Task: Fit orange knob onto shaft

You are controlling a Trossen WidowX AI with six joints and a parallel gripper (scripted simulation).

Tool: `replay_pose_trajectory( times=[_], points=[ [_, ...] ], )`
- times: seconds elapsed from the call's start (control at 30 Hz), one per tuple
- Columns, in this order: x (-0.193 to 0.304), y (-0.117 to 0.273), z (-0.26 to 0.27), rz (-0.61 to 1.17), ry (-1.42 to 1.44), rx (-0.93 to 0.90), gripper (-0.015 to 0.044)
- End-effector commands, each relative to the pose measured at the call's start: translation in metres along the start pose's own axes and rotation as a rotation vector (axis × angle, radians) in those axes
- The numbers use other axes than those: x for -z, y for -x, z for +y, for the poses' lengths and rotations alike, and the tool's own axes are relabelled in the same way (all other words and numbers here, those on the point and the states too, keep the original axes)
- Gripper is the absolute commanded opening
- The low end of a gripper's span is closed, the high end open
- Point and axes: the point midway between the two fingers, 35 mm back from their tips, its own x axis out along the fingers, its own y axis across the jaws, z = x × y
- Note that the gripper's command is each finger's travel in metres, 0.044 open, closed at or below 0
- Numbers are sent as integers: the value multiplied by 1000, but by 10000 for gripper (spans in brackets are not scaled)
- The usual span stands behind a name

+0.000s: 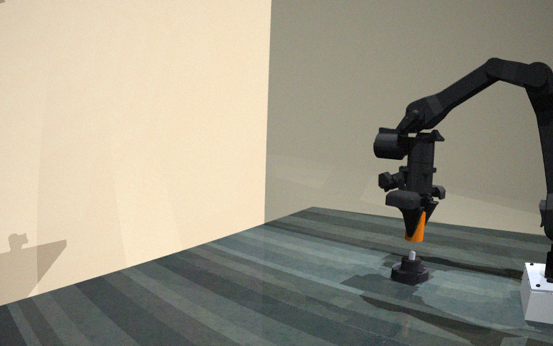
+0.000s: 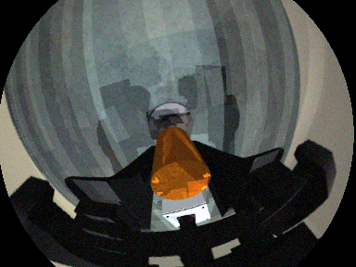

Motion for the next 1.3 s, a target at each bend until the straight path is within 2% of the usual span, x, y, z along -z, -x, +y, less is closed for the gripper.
replay_pose_trajectory(
  times=[0.0, 0.3, 1.27],
  points=[
    [0, -4, -3, 3, 7, -3, 0],
    [0, -28, -4, 3, 2, -3, 0],
    [0, -28, -3, 3, -1, -3, 0]
  ],
)
